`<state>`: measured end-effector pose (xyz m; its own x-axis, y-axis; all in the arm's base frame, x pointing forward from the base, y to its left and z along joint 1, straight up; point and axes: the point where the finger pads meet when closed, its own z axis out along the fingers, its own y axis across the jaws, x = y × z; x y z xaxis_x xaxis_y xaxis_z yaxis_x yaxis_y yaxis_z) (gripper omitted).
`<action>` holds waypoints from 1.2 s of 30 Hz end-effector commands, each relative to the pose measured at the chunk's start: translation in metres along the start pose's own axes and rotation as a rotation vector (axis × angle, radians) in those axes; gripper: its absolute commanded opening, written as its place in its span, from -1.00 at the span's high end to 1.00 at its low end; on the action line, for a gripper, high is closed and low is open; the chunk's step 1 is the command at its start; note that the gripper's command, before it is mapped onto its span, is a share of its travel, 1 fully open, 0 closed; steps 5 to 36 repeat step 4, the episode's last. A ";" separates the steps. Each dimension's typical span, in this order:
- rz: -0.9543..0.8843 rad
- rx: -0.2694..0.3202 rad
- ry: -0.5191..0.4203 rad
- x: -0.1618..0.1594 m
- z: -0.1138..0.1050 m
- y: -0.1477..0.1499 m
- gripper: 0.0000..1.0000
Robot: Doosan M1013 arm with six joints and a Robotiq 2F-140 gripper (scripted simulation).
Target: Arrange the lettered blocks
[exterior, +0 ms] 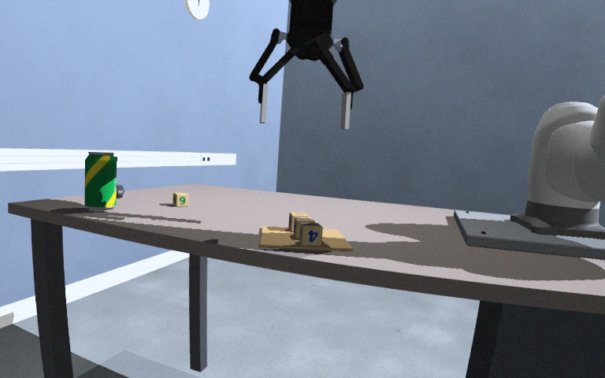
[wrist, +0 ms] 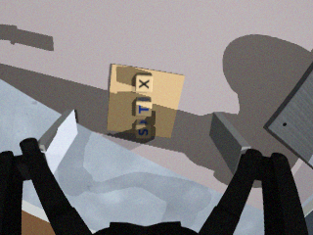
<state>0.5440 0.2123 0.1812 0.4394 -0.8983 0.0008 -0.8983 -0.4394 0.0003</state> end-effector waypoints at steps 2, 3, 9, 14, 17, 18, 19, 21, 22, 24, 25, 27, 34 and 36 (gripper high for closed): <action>0.000 0.001 0.000 0.000 -0.001 0.000 -1.00; 0.000 0.001 0.000 0.000 -0.001 0.000 -1.00; 0.000 0.001 0.000 0.000 -0.001 0.000 -1.00; 0.000 0.001 0.000 0.000 -0.001 0.000 -1.00; 0.000 0.001 0.000 0.000 -0.001 0.000 -1.00; 0.000 0.001 0.000 0.000 -0.001 0.000 -1.00; 0.000 0.001 0.000 0.000 -0.001 0.000 -1.00; 0.000 0.001 0.000 0.000 -0.001 0.000 -1.00; 0.000 0.001 0.000 0.000 -0.001 0.000 -1.00; 0.000 0.001 0.000 0.000 -0.001 0.000 -1.00; 0.000 0.001 0.000 0.000 -0.001 0.000 -1.00; 0.000 0.001 0.000 0.000 -0.001 0.000 -1.00; 0.000 0.001 0.000 0.000 -0.001 0.000 -1.00; 0.000 0.001 0.000 0.000 -0.001 0.000 -1.00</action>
